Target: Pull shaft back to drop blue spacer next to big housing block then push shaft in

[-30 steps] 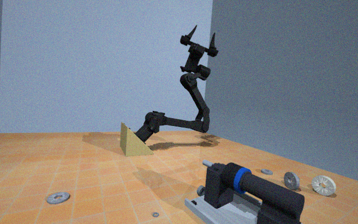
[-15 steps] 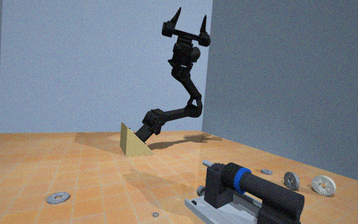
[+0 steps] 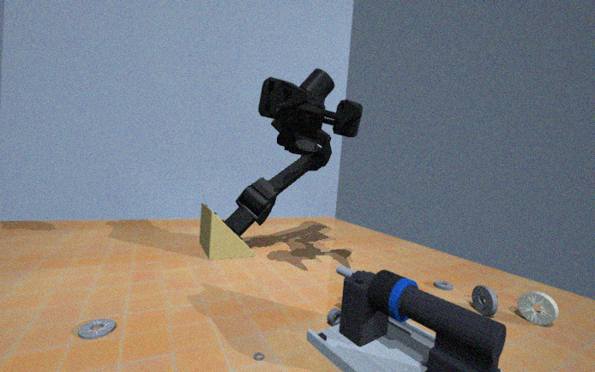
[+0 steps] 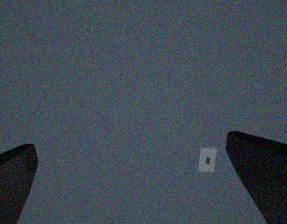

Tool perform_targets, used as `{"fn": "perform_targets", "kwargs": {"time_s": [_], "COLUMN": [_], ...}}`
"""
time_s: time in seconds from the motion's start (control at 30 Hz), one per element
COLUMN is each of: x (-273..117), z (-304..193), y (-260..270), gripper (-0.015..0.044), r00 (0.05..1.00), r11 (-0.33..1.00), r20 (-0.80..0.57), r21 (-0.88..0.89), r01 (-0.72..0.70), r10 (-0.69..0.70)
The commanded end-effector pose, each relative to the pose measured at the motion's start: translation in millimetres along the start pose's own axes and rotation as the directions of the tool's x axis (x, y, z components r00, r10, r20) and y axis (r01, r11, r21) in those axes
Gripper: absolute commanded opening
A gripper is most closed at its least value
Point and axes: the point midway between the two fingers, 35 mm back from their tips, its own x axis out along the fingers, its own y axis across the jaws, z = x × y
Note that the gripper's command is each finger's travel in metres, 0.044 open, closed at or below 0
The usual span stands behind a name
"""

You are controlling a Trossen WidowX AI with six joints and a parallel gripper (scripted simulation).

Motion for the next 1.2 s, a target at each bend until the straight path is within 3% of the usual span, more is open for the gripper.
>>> {"fn": "perform_targets", "kwargs": {"time_s": [0.0,0.3,1.17], "x": [25.6,31.3,26.7], "z": [72.5,201.9,204.8], "y": [-11.7,-42.4,-40.4], "gripper": [0.0440,0.0440,0.0440], "r00": [0.967,0.758,0.753], "r11": [0.996,0.964,0.963], "r20": [0.240,0.607,0.612], "r21": [0.004,0.057,0.058], "r01": [0.089,0.259,0.262], "r10": [-0.088,-0.239,-0.242]}}
